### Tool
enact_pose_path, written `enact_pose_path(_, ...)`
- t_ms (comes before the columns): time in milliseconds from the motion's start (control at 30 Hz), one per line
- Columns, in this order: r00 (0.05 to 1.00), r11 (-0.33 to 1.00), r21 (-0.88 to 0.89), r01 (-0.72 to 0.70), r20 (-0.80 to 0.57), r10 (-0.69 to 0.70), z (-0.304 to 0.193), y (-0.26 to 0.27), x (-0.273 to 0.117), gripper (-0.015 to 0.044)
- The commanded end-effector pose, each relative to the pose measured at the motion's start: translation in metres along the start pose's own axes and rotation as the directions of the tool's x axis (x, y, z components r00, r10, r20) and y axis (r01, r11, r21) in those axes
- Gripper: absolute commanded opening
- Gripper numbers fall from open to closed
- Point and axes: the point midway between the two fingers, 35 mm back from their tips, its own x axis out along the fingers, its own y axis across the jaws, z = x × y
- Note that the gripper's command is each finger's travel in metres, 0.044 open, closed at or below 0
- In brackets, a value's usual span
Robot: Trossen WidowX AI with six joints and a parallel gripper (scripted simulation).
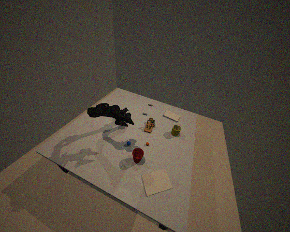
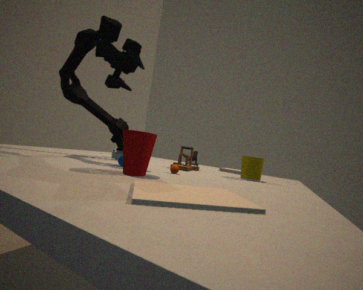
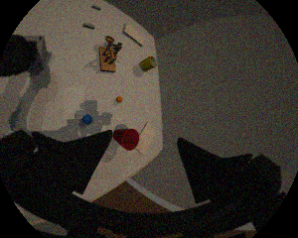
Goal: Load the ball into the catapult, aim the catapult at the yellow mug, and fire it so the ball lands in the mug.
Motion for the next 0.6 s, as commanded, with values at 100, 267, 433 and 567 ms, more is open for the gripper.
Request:
enact_pose_path(100,0.997,0.976,0.204,-0.074,0.029,0.069,0.019,-0.005,0.023,0.0440)
enact_pose_path(267,0.991,0.926,0.353,-0.134,0.042,0.127,0.035,-0.005,0.040,0.0440)
enact_pose_path(433,0.982,0.850,0.493,-0.184,0.049,0.184,0.050,-0.005,0.057,0.0440)
enact_pose_path(567,0.972,0.771,0.601,-0.213,0.054,0.227,0.061,-0.004,0.070,0.0440)
